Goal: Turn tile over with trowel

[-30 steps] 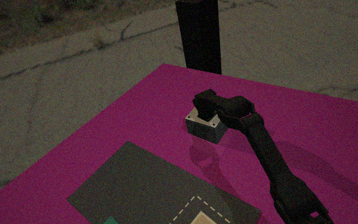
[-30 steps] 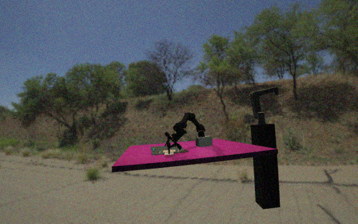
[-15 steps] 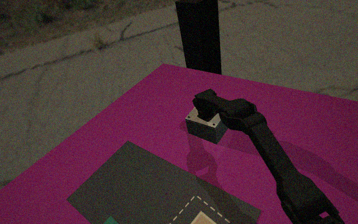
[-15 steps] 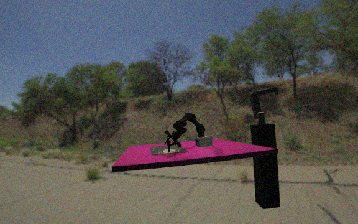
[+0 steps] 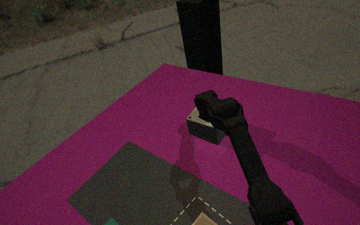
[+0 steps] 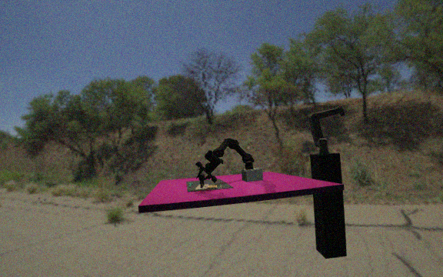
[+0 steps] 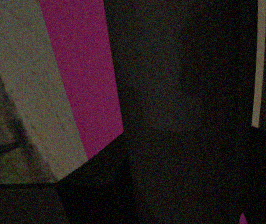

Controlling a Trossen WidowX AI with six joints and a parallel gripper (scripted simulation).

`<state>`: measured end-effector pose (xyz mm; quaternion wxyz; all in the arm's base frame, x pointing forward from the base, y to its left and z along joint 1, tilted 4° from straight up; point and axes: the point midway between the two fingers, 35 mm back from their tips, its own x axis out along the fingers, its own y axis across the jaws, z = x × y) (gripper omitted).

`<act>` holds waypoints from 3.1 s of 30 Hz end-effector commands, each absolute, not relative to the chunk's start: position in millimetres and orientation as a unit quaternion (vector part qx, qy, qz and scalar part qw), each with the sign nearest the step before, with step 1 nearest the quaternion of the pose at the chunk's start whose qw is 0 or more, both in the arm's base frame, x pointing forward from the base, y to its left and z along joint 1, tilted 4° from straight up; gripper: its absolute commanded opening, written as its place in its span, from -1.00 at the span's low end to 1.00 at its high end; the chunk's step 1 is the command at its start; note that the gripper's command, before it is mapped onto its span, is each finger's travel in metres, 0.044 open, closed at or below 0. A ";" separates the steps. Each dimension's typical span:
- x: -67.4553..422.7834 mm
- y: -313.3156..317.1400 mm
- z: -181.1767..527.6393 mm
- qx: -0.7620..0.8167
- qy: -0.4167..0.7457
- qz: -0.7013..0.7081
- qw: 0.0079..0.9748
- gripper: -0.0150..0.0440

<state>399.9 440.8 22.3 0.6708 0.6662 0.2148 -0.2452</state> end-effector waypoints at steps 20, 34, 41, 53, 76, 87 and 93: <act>481.2 315.0 37.4 0.674 0.186 -0.282 0.657 -0.49; 507.3 229.8 41.1 0.678 0.164 -0.304 0.649 -0.49; 513.7 185.5 42.5 0.683 0.152 -0.314 0.642 -0.49; 513.7 110.3 44.6 0.690 0.130 -0.330 0.631 -0.49; 477.6 -21.7 47.3 0.700 0.080 -0.355 0.614 -0.49; 446.0 -75.3 47.9 0.702 0.054 -0.365 0.609 -0.49; 428.1 -98.3 48.0 0.702 0.041 -0.370 0.608 -0.49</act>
